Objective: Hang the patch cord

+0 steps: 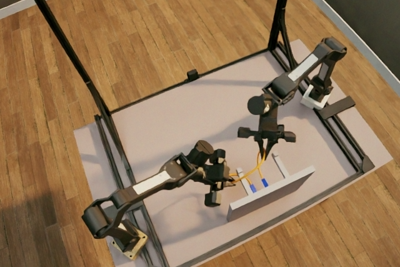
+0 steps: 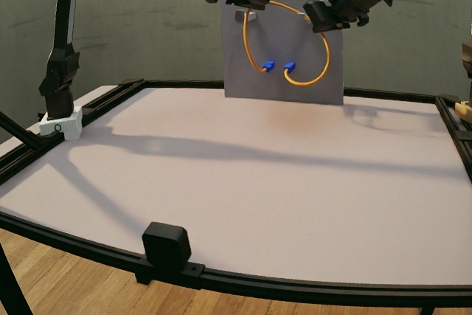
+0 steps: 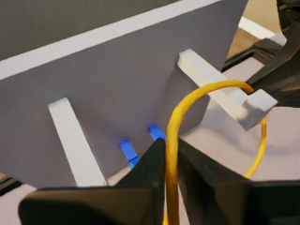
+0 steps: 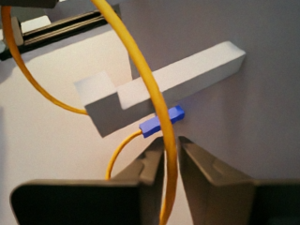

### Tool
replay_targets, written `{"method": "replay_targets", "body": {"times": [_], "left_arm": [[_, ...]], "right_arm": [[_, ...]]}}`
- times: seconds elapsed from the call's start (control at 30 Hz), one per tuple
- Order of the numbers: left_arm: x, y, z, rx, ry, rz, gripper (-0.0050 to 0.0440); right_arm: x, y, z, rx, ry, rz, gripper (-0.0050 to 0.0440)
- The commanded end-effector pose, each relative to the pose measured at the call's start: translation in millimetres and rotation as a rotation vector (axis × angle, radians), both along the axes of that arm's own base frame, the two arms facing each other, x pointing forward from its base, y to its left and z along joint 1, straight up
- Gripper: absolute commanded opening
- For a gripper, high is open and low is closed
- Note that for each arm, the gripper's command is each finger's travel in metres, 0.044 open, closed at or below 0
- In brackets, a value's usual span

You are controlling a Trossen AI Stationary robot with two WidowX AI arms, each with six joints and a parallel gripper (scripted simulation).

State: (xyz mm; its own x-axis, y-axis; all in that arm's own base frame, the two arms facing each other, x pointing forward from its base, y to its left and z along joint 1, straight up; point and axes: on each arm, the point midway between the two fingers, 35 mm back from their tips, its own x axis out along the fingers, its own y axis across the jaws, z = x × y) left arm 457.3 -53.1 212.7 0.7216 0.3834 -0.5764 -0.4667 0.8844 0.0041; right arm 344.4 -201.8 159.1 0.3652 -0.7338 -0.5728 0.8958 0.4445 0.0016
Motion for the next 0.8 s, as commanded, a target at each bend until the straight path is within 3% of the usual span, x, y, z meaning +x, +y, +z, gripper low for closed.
{"method": "replay_targets", "body": {"times": [0.0,0.77], "left_arm": [[-4.6,0.7,15.1,-0.012,-0.036,0.007,0.0025],[-6.3,4.3,14.1,-0.010,-0.027,0.006,0.0025]], "right_arm": [[0.9,-0.7,8.5,-0.007,-0.020,0.000,0.0040],[0.9,-0.7,8.5,-0.007,-0.020,0.000,0.0040]]}}
